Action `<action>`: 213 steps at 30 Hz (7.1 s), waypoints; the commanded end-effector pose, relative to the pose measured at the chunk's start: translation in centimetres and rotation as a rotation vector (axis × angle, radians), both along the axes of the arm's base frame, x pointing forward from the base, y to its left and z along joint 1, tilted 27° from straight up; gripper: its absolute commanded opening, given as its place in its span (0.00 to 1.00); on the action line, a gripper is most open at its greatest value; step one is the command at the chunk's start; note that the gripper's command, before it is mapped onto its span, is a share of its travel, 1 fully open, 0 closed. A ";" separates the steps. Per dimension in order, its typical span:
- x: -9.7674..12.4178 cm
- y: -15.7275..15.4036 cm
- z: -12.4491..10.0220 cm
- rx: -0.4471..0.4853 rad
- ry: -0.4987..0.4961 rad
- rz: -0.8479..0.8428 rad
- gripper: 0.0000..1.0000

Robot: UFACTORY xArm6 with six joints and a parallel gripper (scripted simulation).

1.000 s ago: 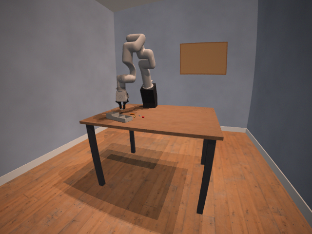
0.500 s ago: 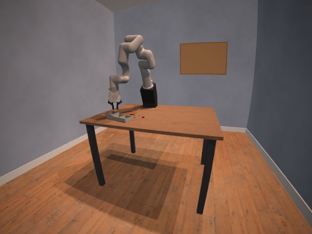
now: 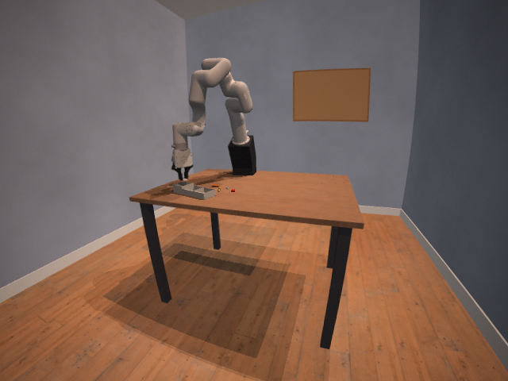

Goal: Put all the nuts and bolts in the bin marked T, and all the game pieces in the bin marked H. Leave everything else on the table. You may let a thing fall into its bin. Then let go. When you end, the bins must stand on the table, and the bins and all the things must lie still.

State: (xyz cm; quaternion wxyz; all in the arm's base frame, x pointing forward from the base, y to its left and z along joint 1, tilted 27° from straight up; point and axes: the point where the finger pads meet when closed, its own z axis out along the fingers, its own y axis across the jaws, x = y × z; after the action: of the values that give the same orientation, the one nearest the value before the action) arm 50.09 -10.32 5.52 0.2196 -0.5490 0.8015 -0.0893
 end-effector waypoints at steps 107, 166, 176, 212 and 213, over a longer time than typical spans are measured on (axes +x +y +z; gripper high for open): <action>0.7 0.1 -1.1 -0.095 -0.020 0.203 0.31; -12.9 20.6 -3.7 0.404 0.094 -0.782 0.30; -12.8 20.3 -3.7 0.404 0.094 -0.782 0.30; -12.7 20.2 -3.7 0.404 0.094 -0.782 0.30; -12.7 20.2 -3.7 0.404 0.094 -0.782 0.30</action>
State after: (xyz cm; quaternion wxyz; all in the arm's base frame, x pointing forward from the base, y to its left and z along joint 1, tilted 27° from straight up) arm 37.34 9.90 1.78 0.2270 -0.1573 0.9606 0.0306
